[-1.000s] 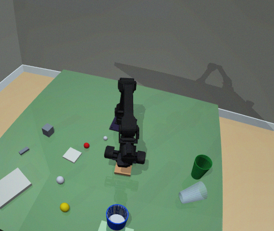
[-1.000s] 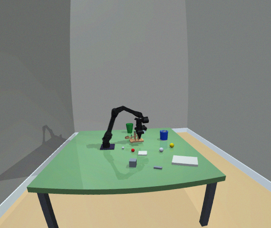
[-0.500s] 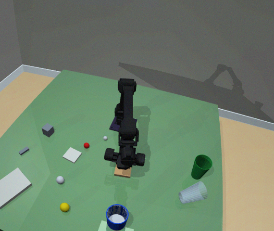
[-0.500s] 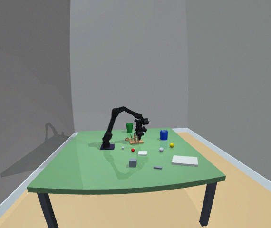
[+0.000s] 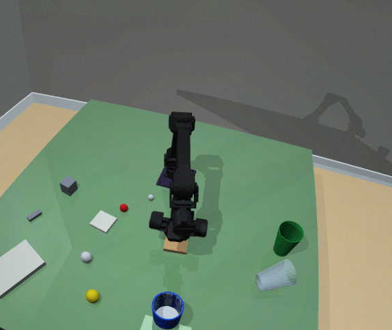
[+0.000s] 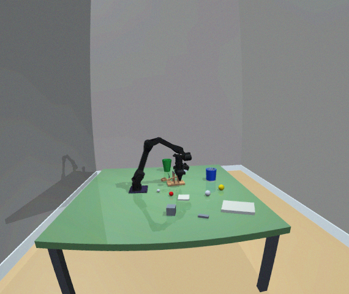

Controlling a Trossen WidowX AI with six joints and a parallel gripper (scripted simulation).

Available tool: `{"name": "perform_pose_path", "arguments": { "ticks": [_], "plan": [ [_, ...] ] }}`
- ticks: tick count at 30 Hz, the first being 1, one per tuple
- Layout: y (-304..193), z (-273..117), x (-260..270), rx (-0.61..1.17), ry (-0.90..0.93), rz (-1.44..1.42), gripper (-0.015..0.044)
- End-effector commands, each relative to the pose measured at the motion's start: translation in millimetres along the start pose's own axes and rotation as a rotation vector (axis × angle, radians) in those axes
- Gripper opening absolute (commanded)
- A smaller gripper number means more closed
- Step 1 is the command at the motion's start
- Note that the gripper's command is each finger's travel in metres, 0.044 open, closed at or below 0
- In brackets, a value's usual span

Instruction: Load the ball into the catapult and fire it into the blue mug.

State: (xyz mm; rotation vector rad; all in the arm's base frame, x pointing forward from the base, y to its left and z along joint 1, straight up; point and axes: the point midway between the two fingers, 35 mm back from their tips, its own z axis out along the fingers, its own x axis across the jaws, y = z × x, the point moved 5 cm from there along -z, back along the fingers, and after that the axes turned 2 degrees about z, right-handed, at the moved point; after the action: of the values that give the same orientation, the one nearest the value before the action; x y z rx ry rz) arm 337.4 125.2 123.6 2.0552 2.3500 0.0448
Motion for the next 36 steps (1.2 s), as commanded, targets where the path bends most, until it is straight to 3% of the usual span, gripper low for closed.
{"name": "perform_pose_path", "arguments": {
  "ticks": [1,3,9,18,24,26,27,31,36],
  "plan": [
    [0.9,-3.1,0.3,-0.003,0.001,0.000,0.0394],
    [3.1,-18.5,0.7,-0.003,0.001,0.000,0.0440],
    [1.2,-92.2,-0.1,0.000,0.000,0.000,0.0440],
    [2.2,-87.3,0.2,0.002,-0.001,0.000,0.0440],
    [-2.8,-139.8,-1.2,-0.036,0.008,-0.001,0.0440],
    [-3.2,-141.6,-1.3,-0.037,0.008,-0.001,0.0440],
    [-0.4,-121.8,-3.5,-0.011,0.002,0.001,0.0414],
    [-4.2,-102.1,-62.0,-0.009,-0.005,0.029,0.0309],
    [-29.6,-73.0,-137.6,-0.003,-0.013,0.069,0.0300]
  ]
}}
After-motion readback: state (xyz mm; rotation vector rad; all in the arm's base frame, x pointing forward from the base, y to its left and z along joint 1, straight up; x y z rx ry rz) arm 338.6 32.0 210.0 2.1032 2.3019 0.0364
